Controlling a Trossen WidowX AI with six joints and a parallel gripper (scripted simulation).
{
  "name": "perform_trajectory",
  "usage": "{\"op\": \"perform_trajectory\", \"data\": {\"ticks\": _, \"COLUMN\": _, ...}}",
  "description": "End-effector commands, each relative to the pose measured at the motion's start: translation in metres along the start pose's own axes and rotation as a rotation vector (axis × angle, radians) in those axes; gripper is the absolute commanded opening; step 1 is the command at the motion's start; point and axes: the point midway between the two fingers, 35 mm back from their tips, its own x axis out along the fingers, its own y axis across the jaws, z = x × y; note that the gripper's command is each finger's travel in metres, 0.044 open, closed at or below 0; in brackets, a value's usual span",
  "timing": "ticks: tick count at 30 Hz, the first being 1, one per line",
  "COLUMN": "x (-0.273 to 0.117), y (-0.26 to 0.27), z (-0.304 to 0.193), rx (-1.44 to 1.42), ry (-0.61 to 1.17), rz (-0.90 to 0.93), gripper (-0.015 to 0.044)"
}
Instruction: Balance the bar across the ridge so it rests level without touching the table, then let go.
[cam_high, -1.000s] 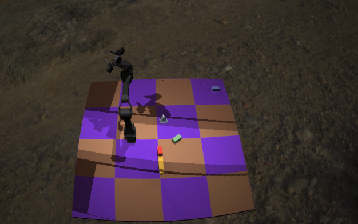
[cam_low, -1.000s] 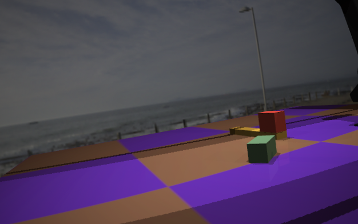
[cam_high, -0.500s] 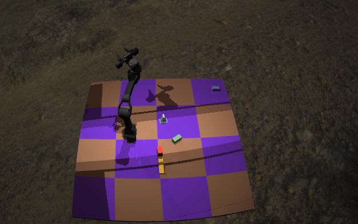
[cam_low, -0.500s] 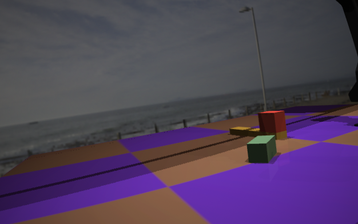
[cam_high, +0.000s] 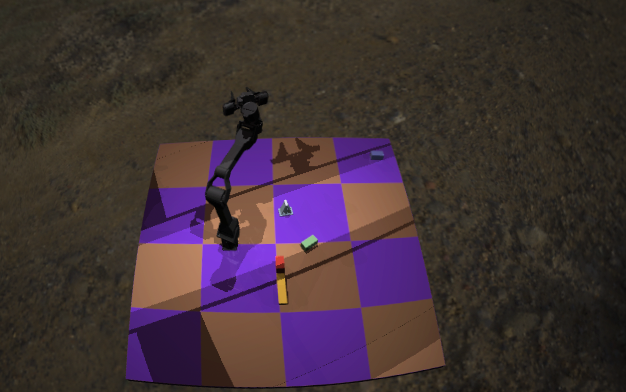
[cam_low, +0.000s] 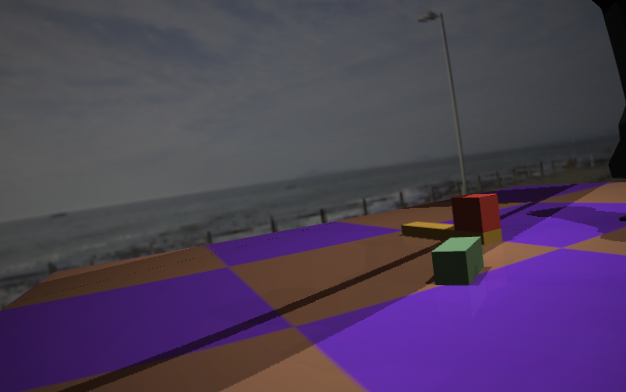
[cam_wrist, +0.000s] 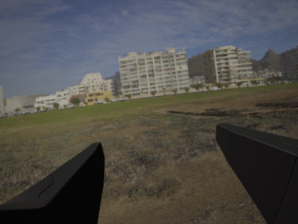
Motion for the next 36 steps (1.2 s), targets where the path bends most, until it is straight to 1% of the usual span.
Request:
{"op": "perform_trajectory", "data": {"ticks": 1, "x": -0.012, "y": -0.026, "z": -0.009, "rx": 0.046, "ry": 0.031, "rz": -0.094, "gripper": 0.0315}}
{"op": "perform_trajectory", "data": {"ticks": 9, "x": -0.043, "y": -0.078, "z": -0.026, "rx": 0.146, "ry": 0.090, "rz": -0.286, "gripper": 0.0315}}
{"op": "perform_trajectory", "data": {"ticks": 18, "x": -0.091, "y": -0.128, "z": -0.042, "rx": 0.237, "ry": 0.135, "rz": -0.503, "gripper": 0.0315}}
{"op": "perform_trajectory", "data": {"ticks": 30, "x": -0.171, "y": -0.181, "z": -0.062, "rx": 0.304, "ry": 0.189, "rz": -0.815, "gripper": 0.0315}}
{"op": "perform_trajectory", "data": {"ticks": 36, "x": -0.215, "y": -0.199, "z": -0.074, "rx": 0.395, "ry": 0.203, "rz": -0.963, "gripper": 0.0315}}
